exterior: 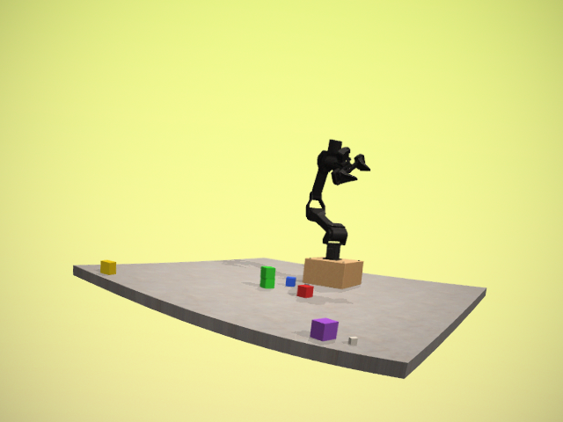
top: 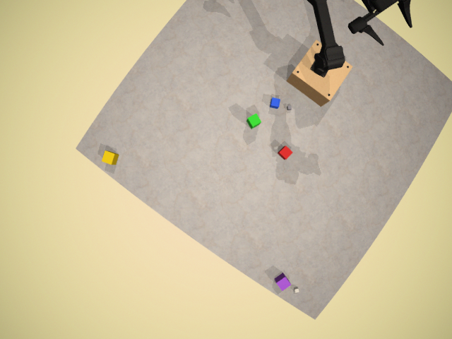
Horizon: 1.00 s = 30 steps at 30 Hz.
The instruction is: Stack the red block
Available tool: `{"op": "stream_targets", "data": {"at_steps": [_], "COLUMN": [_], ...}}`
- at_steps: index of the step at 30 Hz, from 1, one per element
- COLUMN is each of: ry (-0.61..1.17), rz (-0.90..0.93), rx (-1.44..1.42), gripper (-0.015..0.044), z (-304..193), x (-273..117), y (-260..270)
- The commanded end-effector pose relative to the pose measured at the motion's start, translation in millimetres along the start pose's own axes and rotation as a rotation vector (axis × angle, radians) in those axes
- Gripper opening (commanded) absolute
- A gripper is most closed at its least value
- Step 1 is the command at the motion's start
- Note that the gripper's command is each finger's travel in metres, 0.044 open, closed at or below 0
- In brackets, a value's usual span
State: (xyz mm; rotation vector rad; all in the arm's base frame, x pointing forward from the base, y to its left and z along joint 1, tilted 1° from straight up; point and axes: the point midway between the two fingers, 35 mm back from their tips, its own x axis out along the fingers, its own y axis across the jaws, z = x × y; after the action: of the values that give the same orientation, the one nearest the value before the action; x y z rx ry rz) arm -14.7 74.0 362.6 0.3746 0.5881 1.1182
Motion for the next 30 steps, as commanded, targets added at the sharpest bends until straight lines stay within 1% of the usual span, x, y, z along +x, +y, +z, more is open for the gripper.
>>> {"op": "stream_targets", "data": {"at_steps": [1, 2, 8, 16, 21, 30], "ry": [0.0, -0.002, -0.015, 0.037, 0.064, 0.139], "rz": [-0.004, -0.016, -0.159, -0.307, -0.371, -0.539], "rx": [0.001, 0.003, 0.033, 0.078, 0.105, 0.197], "gripper": [0.0426, 0.044, 0.044, 0.044, 0.044, 0.044], "z": [1, 3, 27, 52, 60, 77], "x": [1, 4, 34, 76, 93, 130], "y": [-1, -2, -24, -58, -75, -128]}}
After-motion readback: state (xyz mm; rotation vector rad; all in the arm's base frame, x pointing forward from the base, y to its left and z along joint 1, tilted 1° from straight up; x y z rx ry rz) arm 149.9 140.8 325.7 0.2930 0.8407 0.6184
